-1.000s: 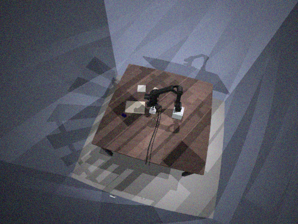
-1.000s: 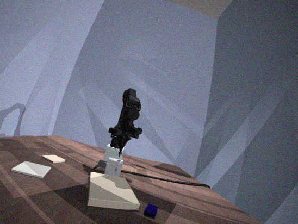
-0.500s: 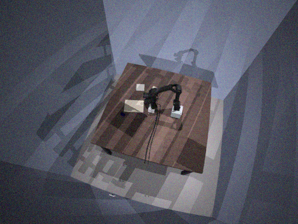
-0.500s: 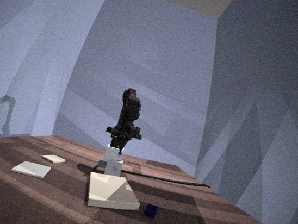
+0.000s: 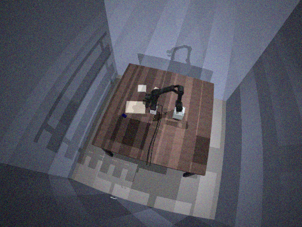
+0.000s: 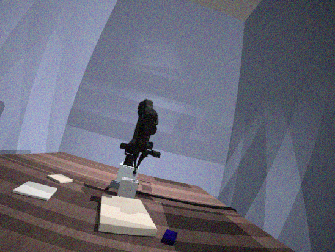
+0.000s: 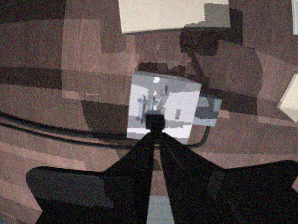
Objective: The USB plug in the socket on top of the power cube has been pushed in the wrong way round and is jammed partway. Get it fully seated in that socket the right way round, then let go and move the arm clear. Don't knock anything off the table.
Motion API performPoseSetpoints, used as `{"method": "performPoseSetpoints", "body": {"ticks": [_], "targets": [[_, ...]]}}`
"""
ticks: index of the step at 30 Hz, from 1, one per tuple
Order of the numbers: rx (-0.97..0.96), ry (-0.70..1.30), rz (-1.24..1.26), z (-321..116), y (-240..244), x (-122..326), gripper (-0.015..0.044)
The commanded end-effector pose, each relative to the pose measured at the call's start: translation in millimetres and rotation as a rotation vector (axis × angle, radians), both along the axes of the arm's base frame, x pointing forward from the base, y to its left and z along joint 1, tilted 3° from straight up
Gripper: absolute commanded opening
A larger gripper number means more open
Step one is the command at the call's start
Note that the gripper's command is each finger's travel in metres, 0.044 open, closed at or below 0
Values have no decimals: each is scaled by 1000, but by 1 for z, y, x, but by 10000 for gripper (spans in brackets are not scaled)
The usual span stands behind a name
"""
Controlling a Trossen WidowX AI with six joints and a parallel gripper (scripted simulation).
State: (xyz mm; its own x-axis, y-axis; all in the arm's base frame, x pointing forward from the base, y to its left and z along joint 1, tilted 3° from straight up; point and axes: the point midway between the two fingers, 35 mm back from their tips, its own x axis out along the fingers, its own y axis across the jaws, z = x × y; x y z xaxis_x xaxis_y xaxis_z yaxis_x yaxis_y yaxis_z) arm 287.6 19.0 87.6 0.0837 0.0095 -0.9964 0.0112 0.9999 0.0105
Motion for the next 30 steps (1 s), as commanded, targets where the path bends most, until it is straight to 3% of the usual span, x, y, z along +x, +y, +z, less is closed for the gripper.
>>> {"method": "performPoseSetpoints", "body": {"ticks": [1, 30], "targets": [[9, 1, -107, 0, 0, 0, 0], [72, 8, -863, 0, 0, 0, 0]]}}
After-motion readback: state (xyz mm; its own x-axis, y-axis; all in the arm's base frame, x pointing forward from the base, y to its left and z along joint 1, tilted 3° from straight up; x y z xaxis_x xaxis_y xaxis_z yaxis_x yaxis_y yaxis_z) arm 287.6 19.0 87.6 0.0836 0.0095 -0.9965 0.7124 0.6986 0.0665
